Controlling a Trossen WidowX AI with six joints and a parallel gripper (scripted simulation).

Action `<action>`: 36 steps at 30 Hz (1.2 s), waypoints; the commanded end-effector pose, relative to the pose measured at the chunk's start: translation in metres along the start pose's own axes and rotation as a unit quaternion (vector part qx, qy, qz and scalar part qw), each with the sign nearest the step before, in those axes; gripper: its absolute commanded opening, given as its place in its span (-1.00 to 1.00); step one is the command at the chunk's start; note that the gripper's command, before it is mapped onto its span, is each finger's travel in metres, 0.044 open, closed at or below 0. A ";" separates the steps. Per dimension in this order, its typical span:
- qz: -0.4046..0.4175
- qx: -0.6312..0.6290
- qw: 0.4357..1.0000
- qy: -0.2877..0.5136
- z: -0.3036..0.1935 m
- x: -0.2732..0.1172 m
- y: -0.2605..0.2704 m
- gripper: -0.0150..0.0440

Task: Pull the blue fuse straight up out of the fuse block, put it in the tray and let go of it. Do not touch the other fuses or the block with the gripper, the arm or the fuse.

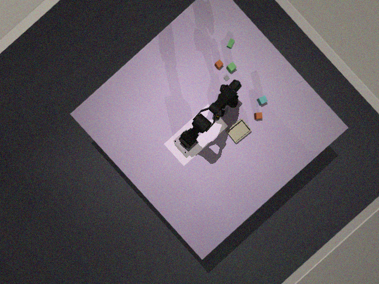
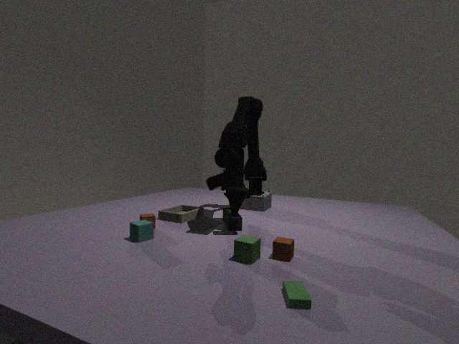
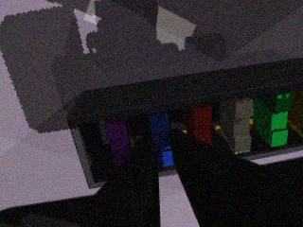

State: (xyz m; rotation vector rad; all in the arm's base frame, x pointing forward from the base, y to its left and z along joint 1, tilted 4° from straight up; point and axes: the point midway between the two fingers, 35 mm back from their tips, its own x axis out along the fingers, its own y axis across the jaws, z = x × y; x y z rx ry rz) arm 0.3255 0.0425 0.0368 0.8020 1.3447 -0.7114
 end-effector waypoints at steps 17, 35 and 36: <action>0.000 0.000 1.000 0.000 0.000 -0.005 0.000 -0.49; 0.000 0.000 1.000 -0.001 0.001 -0.013 0.001 -0.49; 0.000 0.000 1.000 -0.001 0.001 -0.014 0.001 -0.49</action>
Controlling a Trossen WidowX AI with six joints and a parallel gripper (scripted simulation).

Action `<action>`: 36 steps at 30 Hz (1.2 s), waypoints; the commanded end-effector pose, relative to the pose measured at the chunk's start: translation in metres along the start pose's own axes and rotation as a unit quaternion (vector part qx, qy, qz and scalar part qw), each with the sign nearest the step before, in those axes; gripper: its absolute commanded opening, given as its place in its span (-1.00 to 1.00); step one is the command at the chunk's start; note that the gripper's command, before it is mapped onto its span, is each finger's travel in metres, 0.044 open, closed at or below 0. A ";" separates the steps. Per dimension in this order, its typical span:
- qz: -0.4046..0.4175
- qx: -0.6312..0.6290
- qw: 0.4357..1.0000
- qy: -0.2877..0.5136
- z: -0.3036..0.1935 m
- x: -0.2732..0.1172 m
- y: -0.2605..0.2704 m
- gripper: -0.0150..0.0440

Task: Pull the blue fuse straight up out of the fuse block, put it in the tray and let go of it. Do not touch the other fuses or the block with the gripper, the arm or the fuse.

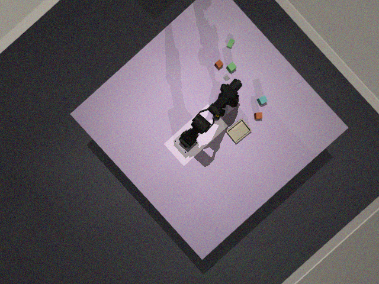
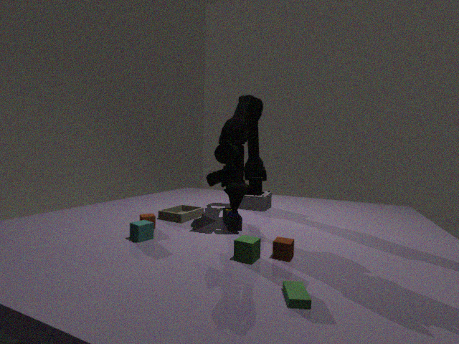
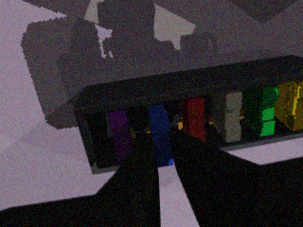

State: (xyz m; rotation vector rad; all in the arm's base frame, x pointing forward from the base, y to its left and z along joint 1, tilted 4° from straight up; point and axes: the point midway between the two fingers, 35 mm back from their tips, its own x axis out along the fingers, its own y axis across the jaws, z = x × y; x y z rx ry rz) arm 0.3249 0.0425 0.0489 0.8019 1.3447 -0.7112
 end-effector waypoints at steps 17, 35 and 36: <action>0.000 0.000 1.000 -0.002 0.001 -0.010 0.000 -0.49; 0.000 0.000 1.000 -0.003 0.001 -0.019 0.000 -0.49; 0.000 0.000 1.000 -0.003 0.001 -0.019 0.000 -0.49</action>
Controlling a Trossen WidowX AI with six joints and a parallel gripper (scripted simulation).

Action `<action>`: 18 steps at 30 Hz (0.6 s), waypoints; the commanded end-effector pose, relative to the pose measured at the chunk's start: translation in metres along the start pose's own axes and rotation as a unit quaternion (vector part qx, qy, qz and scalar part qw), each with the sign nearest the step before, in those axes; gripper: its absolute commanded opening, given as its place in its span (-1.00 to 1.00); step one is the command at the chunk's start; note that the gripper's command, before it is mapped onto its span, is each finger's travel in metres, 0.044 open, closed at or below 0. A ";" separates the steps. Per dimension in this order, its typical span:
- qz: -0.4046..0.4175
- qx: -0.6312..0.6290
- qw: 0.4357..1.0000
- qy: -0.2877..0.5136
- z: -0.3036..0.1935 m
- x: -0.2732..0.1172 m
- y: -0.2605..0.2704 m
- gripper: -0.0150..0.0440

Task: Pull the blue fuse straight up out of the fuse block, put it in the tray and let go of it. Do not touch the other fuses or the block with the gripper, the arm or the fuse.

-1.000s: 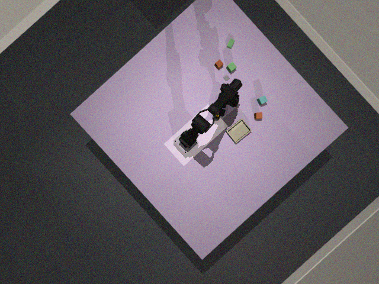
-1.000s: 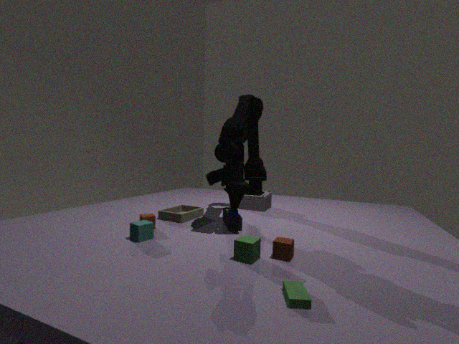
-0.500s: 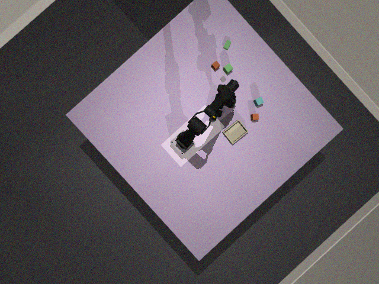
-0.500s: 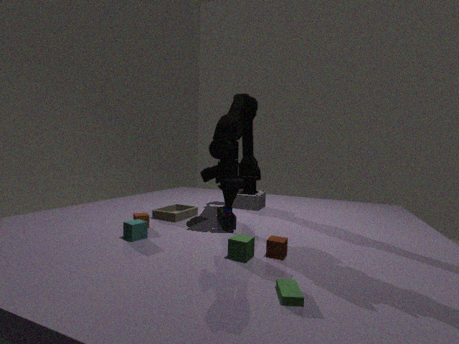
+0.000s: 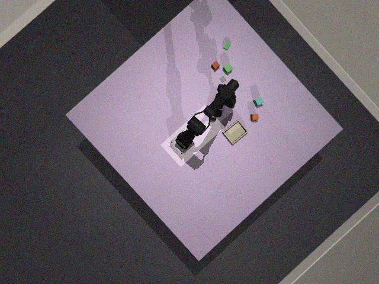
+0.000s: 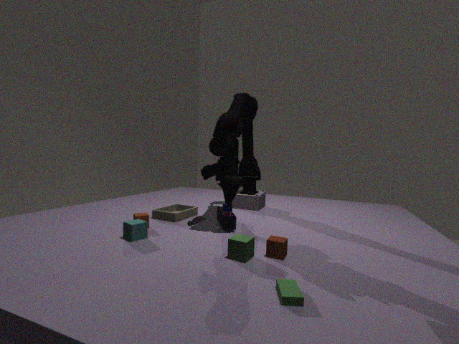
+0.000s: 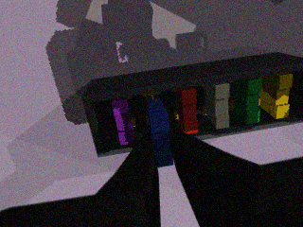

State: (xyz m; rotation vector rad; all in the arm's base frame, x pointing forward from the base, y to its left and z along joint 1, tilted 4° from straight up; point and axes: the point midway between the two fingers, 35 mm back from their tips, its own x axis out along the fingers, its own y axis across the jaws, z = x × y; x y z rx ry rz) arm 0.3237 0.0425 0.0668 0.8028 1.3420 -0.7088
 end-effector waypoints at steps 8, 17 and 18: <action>-0.002 0.000 1.000 -0.002 0.001 -0.006 -0.001 -0.49; -0.002 0.000 1.000 -0.003 0.001 -0.012 -0.001 -0.49; -0.002 0.000 1.000 -0.003 0.001 -0.014 -0.001 -0.49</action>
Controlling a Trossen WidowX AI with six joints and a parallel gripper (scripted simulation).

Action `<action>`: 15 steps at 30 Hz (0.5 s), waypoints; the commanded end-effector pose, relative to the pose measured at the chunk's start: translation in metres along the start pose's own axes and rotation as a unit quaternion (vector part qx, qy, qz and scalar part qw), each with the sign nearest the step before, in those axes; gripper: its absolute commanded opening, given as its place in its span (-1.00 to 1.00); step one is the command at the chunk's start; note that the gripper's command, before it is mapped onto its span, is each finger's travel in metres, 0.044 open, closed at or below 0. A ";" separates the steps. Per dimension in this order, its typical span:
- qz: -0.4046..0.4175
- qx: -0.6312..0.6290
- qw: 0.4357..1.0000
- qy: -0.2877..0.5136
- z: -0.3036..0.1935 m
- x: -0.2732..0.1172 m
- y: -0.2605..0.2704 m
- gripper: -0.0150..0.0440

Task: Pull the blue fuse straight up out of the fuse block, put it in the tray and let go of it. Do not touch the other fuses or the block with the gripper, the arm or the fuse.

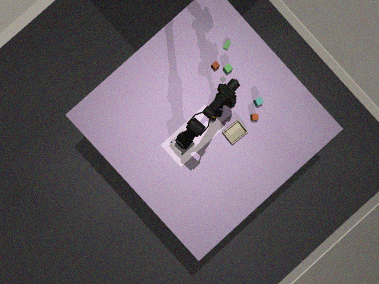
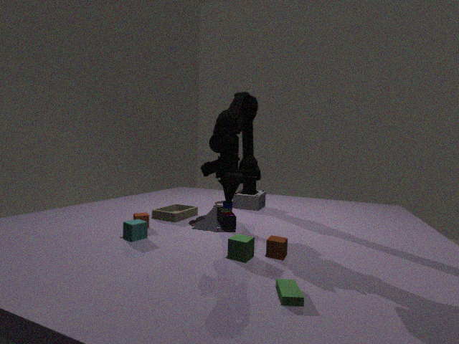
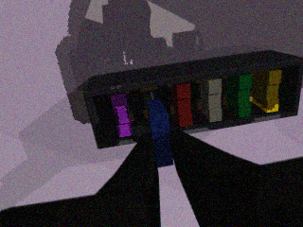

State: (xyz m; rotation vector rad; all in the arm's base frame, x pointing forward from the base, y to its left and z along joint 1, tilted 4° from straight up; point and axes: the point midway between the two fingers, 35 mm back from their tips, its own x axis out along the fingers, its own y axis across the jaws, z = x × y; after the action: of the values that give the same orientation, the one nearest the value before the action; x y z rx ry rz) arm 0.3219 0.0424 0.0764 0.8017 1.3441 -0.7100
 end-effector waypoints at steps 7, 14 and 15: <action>-0.001 0.000 1.000 -0.003 0.001 -0.016 0.000 -0.49; -0.001 0.000 1.000 -0.004 0.004 -0.021 -0.001 -0.49; -0.001 0.000 1.000 -0.004 0.008 -0.021 -0.003 -0.49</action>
State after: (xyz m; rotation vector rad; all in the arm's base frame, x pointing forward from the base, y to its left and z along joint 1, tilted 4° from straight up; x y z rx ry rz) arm 0.3208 0.0407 0.0967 0.8015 1.3411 -0.7076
